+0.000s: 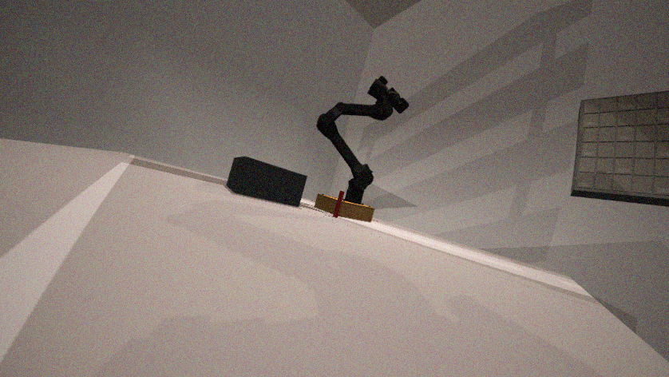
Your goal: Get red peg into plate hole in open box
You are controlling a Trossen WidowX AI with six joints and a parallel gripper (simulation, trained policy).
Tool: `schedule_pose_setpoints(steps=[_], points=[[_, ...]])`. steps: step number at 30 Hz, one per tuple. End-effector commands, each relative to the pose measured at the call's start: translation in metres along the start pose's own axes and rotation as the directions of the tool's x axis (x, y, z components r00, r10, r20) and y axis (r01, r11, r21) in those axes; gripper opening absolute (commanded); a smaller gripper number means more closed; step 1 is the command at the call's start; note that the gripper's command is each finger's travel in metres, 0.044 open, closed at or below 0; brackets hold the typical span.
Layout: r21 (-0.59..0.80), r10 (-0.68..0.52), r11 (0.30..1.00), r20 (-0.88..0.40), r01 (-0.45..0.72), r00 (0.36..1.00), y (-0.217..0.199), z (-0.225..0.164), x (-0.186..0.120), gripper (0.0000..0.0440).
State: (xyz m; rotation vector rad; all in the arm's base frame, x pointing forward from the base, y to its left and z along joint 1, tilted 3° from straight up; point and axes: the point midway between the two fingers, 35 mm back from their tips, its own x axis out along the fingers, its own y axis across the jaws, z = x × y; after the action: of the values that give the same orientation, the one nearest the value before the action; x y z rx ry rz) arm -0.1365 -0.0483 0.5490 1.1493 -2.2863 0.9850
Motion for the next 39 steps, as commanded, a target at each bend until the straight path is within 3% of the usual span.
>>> schedule_pose_setpoints(steps=[1, 10, 19, 28, 39], points=[[0.101, 0.082, 0.992, -0.07, -0.075, 0.994, 0.022, -0.014, -0.004, 0.044], [0.315, 0.26, 0.931, -0.224, -0.183, 0.939, 0.066, -0.044, -0.024, 0.044], [0.511, 0.423, 0.837, -0.373, -0.198, 0.826, 0.104, -0.073, -0.056, 0.044], [0.662, 0.556, 0.74, -0.505, -0.118, 0.66, 0.135, -0.099, -0.101, 0.044], [0.749, 0.666, 0.658, -0.628, 0.079, 0.402, 0.158, -0.122, -0.167, 0.044]])
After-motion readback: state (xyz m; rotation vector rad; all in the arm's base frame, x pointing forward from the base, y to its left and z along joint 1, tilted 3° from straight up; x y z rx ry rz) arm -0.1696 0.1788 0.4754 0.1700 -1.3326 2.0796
